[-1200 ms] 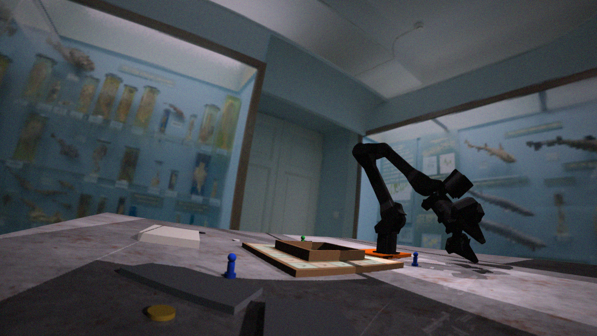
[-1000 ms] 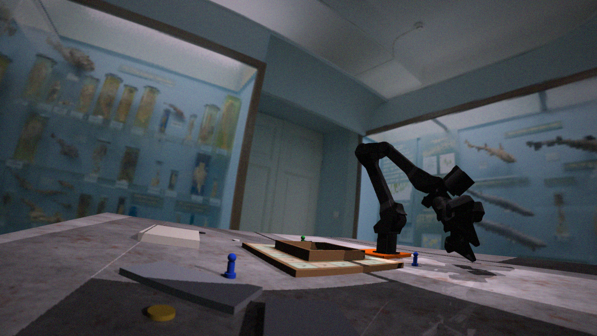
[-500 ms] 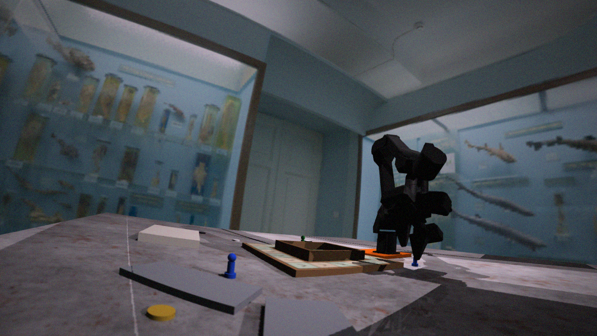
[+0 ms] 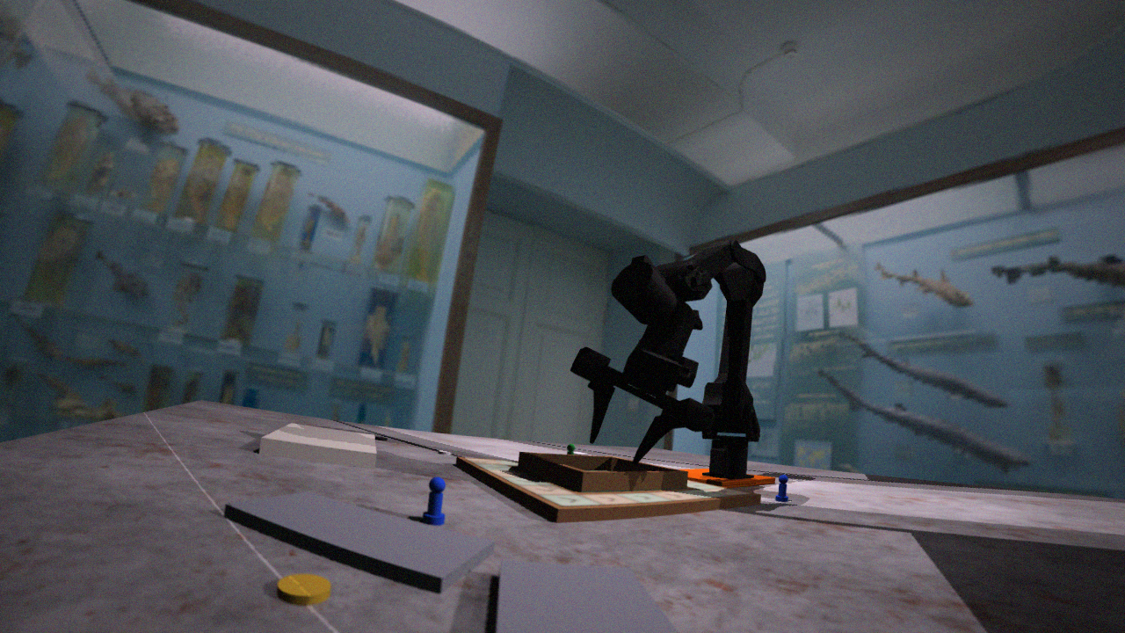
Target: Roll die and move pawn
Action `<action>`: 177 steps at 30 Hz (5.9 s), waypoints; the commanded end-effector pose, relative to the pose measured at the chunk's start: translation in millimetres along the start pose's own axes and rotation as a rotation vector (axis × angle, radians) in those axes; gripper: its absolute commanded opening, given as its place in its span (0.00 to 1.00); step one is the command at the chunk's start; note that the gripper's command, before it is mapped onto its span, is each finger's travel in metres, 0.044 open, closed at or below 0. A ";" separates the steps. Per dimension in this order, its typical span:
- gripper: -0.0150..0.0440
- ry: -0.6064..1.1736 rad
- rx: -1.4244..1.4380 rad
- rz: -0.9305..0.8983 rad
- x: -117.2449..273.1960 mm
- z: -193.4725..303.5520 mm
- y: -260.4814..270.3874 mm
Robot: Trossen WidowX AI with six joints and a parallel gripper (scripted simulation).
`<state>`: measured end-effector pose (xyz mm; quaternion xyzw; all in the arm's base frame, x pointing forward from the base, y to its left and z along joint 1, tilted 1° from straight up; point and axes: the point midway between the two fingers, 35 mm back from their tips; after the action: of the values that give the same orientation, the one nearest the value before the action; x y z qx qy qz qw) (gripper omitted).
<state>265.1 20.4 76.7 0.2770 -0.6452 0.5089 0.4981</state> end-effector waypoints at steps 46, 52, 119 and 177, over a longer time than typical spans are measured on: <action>0.72 0.141 -0.694 -0.341 -17.2 230.6 15.0; 0.72 0.142 -0.694 -0.341 -26.1 230.9 18.7; 0.25 0.144 -0.822 -0.345 52.6 129.7 -46.5; 0.25 -0.475 -1.059 0.267 55.6 29.8 -27.3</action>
<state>268.1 -8.1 127.3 0.0159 -0.9317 0.0983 0.3494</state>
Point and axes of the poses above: the point midway between the two fingers, 35 mm back from their tips, its own x axis back along the fingers, its own y axis across the jaws, z = x × y, and after that the axes turned 12 degrees about x, right-handed
